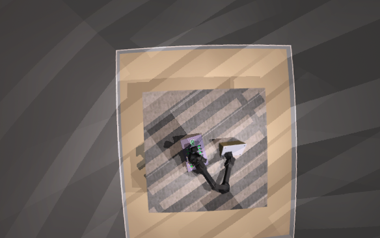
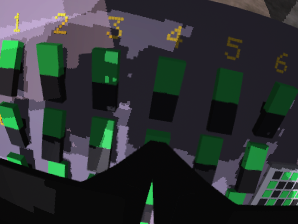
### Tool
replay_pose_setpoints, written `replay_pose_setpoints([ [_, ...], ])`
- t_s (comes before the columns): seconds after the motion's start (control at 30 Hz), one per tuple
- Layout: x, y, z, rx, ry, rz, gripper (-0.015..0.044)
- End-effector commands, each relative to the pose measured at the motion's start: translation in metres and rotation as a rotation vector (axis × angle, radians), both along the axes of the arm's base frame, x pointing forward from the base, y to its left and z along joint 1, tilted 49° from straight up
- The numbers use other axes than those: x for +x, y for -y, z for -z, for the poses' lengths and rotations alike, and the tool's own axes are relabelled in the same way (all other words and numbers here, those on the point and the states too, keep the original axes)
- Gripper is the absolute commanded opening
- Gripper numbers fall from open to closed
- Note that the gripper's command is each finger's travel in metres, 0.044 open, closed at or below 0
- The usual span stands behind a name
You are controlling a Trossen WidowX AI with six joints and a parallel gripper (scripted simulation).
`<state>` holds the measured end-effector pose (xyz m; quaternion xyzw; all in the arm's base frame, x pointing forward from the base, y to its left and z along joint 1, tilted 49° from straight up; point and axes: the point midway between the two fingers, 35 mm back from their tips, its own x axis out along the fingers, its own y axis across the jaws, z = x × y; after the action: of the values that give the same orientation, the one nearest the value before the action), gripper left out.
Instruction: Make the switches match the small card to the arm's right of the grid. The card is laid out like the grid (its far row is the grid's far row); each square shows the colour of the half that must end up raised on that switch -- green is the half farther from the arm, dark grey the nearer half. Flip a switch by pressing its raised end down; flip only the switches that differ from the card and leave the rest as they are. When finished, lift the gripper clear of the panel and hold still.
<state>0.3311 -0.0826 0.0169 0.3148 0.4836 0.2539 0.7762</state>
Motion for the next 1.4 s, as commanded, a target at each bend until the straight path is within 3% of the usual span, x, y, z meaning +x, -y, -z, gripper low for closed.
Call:
replay_pose_setpoints([
  [0.0,0.0003,-0.0003,0.0,0.003,0.0,0.002,0.0],
  [1.37,0.0024,-0.0038,0.0028,0.004,0.0,0.002,0.0],
])
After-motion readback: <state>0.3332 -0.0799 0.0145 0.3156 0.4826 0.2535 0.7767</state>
